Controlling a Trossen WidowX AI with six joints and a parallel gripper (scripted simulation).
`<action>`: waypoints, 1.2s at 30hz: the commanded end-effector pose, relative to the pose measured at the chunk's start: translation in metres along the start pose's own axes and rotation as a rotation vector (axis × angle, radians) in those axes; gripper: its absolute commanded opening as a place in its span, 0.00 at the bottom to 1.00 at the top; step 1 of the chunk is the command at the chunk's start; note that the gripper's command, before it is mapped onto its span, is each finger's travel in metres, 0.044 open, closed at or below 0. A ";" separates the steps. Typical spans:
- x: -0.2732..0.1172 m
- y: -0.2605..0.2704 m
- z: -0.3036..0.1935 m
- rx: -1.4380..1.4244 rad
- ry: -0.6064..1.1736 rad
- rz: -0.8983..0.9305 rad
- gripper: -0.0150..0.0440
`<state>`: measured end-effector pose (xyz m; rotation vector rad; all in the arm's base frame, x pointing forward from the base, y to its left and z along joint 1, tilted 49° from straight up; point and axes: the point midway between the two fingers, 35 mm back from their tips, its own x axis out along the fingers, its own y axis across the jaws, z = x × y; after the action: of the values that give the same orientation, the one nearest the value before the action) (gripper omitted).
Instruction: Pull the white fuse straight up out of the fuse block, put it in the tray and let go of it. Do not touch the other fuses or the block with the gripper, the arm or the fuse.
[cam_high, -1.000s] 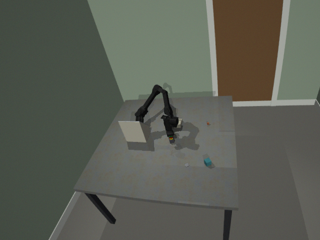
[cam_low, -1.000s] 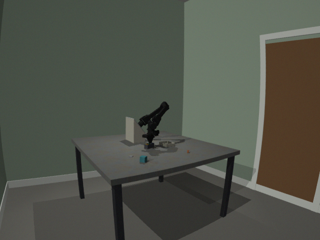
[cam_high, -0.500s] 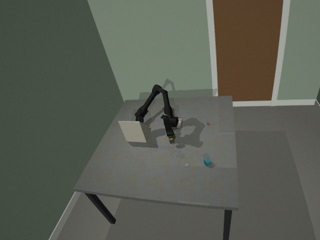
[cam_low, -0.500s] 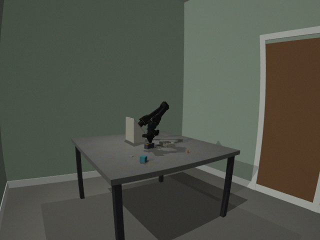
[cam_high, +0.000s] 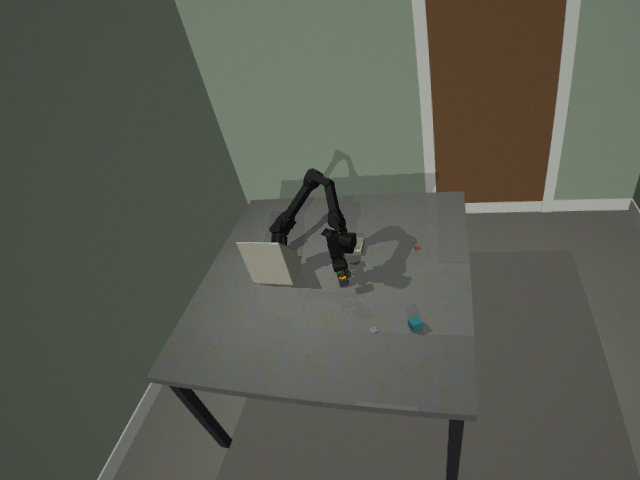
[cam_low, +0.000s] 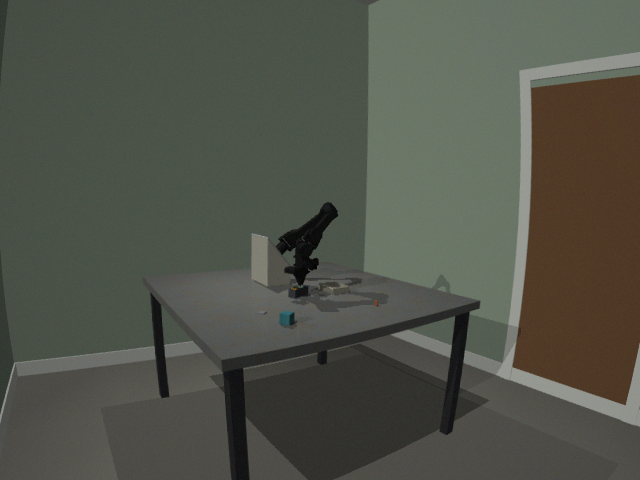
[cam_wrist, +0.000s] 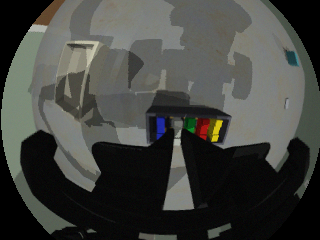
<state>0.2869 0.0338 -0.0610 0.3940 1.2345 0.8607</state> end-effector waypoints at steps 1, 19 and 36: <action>-0.002 0.000 0.000 -0.005 0.003 -0.004 0.25; -0.011 0.000 0.000 -0.004 0.003 -0.003 0.25; -0.019 0.000 0.000 -0.003 0.003 -0.002 0.25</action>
<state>0.2858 0.0204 -0.0496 0.3982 1.2339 0.8599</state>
